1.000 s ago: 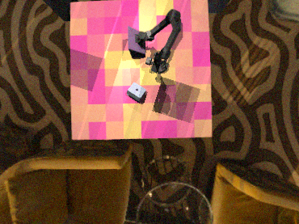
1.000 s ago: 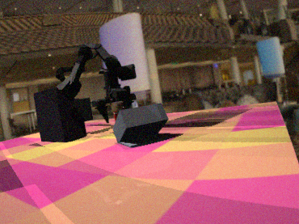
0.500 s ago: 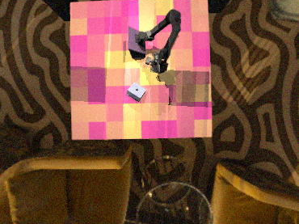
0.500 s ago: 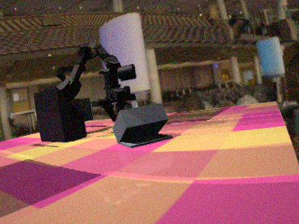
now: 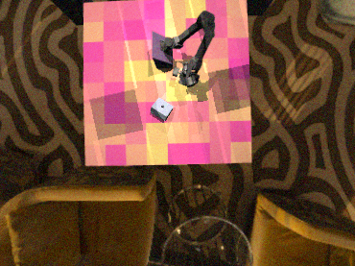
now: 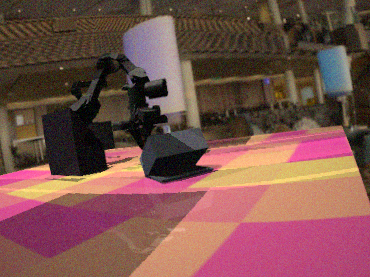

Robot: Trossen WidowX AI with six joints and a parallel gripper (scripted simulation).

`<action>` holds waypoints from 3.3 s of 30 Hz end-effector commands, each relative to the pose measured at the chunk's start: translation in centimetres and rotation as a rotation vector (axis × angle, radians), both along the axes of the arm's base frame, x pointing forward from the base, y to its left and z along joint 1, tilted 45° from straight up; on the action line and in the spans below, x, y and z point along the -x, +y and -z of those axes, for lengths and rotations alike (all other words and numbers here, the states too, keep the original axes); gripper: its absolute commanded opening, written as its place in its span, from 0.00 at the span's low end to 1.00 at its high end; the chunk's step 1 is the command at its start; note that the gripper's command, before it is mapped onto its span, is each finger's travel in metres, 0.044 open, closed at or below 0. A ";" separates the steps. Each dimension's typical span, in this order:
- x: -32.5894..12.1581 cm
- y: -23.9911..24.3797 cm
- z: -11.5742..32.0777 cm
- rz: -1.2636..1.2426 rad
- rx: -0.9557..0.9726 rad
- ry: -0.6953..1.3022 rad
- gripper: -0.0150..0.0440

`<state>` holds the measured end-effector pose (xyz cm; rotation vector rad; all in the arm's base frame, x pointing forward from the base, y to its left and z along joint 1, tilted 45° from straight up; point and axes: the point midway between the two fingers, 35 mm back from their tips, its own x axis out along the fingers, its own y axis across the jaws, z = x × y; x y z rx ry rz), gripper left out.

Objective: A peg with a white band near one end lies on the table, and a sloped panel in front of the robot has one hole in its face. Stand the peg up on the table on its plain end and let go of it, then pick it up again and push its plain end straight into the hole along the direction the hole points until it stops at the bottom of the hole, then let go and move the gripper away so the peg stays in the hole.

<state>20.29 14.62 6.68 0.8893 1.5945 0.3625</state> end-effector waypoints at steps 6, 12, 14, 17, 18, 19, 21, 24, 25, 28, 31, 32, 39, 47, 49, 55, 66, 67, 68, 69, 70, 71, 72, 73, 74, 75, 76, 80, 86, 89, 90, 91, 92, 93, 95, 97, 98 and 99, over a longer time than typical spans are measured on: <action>-0.5 -2.0 -1.7 -0.001 0.007 -0.008 0.25; -0.5 -3.5 -2.9 0.000 0.010 -0.005 0.25; -0.5 -4.0 -3.3 0.000 0.009 -0.004 0.25; -0.5 -4.7 -3.9 0.001 0.008 -0.003 0.25; -0.5 -5.0 -4.0 0.001 0.007 -0.003 0.25; -0.5 -5.2 -4.2 0.001 0.006 -0.002 0.25; -0.4 -5.6 -4.5 0.001 0.005 -0.002 0.25; -0.4 -5.8 -4.6 0.006 0.005 0.000 0.25; -0.5 -5.9 -4.5 0.011 0.007 0.001 0.25; -1.0 -6.1 -4.4 0.035 0.015 0.006 0.25; -1.5 -6.5 -4.2 0.064 0.024 0.012 0.25; -1.7 -6.6 -4.1 0.074 0.027 0.014 0.25; -2.9 -7.4 -3.7 0.145 0.047 0.028 0.25; -4.3 -8.4 -3.2 0.228 0.067 0.043 0.25; -4.6 -8.7 -3.1 0.249 0.072 0.046 0.25; -5.6 -9.5 -2.8 0.313 0.084 0.057 0.25; -7.5 -11.0 -2.2 0.433 0.103 0.074 0.25; -7.7 -11.2 -2.2 0.444 0.104 0.076 0.25; -7.8 -11.3 -2.1 0.456 0.106 0.077 0.25; -8.0 -11.5 -2.1 0.467 0.107 0.079 0.25; -8.1 -11.6 -2.0 0.478 0.108 0.080 0.25; -8.3 -11.8 -2.0 0.489 0.110 0.082 0.25; -8.5 -11.9 -1.9 0.500 0.111 0.083 0.25; -8.6 -12.1 -1.9 0.511 0.112 0.084 0.25; -8.8 -12.3 -1.8 0.523 0.113 0.086 0.25; -8.9 -12.4 -1.8 0.534 0.114 0.087 0.25; -9.1 -12.6 -1.7 0.545 0.115 0.089 0.25; -9.7 -13.2 -1.6 0.591 0.118 0.094 0.25; -10.7 -14.2 -1.3 0.660 0.121 0.101 0.25; -11.1 -14.7 -1.2 0.694 0.122 0.104 0.25; -11.3 -14.9 -1.2 0.706 0.122 0.106 0.25; -11.4 -15.1 -1.1 0.718 0.122 0.107 0.25; -11.6 -15.2 -1.1 0.729 0.122 0.108 0.25; -11.7 -15.4 -1.1 0.741 0.122 0.109 0.25; -12.0 -15.8 -1.0 0.764 0.122 0.111 0.25; -12.3 -16.1 -0.9 0.788 0.122 0.113 0.25; -12.4 -16.3 -0.9 0.800 0.121 0.114 0.25; -12.6 -16.5 -0.8 0.811 0.121 0.115 0.25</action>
